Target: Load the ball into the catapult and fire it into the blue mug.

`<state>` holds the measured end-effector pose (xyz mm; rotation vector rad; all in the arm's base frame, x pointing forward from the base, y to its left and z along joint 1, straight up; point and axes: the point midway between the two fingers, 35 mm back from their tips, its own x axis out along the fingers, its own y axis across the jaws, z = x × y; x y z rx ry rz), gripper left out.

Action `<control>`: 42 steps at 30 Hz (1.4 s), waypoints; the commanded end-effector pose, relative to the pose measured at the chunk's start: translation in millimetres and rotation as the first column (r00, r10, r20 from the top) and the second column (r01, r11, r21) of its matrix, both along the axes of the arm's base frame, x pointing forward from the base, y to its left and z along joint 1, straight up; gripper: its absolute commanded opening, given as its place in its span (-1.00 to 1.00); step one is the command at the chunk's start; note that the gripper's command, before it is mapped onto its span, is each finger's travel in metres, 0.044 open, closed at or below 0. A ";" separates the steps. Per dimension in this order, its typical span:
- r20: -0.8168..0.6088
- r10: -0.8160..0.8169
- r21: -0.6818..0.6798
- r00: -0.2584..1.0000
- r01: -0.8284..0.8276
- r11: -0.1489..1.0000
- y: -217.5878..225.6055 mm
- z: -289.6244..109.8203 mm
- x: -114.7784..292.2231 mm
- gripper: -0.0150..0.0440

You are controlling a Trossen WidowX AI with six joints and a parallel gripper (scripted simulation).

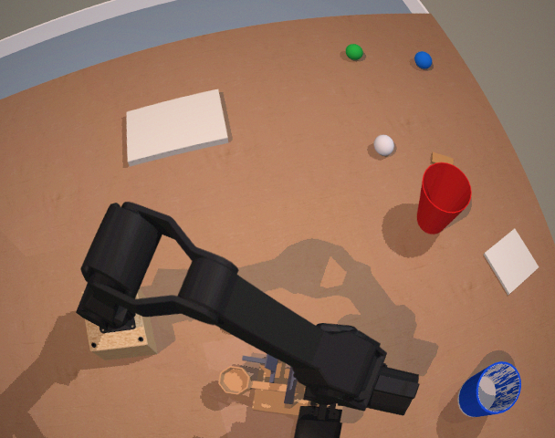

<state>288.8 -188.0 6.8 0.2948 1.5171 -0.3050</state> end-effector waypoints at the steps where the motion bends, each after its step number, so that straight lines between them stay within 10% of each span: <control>1: 0.001 0.000 -0.001 1.000 0.000 1.000 -0.4 0.6 0.5 0.67; 5: 0.002 0.000 -0.001 1.000 0.000 1.000 -1.8 23.9 2.4 1.00; 10: 0.002 0.000 -0.001 1.000 0.000 1.000 1.0 98.0 -2.0 1.00; 19: 0.012 -0.001 -0.008 1.000 0.001 1.000 -1.4 86.6 1.8 1.00; 25: 0.028 0.000 -0.018 1.000 0.001 1.000 -1.6 148.9 1.7 1.00; 32: 0.007 0.152 -0.011 0.988 -0.152 0.988 13.5 117.7 -0.9 0.53; 42: -0.004 0.476 -0.018 0.880 -0.476 0.879 46.7 102.8 -11.2 0.53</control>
